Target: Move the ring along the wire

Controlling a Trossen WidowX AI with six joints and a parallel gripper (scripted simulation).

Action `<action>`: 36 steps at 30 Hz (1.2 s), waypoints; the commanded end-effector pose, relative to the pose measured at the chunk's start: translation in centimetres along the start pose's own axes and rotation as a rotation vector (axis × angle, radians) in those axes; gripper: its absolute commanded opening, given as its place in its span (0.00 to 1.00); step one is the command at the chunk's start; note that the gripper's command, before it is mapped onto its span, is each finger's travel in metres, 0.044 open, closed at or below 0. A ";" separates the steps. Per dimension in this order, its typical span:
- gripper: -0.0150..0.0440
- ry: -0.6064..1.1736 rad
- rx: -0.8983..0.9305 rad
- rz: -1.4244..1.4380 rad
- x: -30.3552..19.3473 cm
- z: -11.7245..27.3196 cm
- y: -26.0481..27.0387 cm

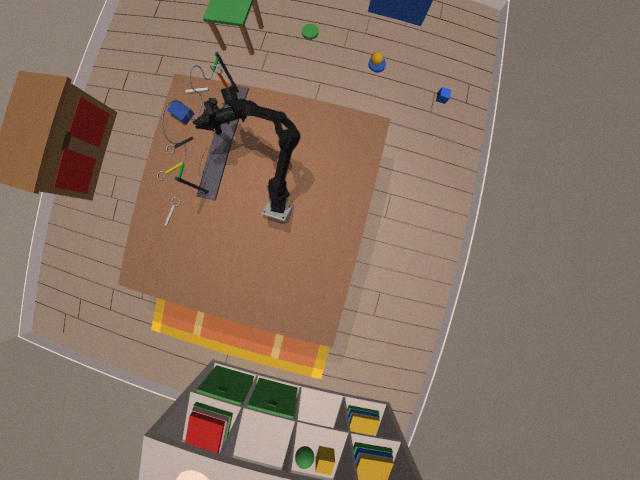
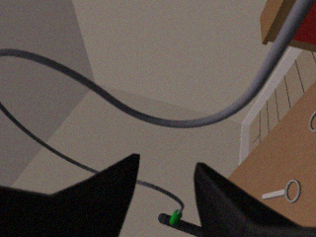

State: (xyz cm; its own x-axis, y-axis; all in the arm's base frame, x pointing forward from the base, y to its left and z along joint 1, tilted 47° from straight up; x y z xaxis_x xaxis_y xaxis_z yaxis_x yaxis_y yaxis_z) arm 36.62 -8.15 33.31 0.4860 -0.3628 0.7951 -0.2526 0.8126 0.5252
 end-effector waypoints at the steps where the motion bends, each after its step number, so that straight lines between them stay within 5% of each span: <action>1: 0.53 -0.021 -0.081 0.047 0.6 0.6 -3.4; 20: 0.53 -0.210 -0.385 0.832 9.1 12.9 -13.9; 31: 0.53 -0.135 -0.715 1.473 11.3 25.9 -19.0; 36: 0.53 -0.123 -0.735 1.511 11.3 26.7 -19.2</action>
State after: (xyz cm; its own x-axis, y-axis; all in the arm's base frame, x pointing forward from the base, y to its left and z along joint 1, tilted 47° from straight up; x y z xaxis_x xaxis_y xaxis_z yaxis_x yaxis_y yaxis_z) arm 24.47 -40.04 39.96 0.1331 0.8586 0.4950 0.0408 0.4943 -0.8683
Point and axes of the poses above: the point midway between the two fingers, 35 mm back from their tips, its own z axis back along the fingers, its own y axis across the jaws, x = y × z, the point moved 2 cm from there along z, back along the fingers, and after that the axes turned 14 degrees about z, right-handed, at the moved point
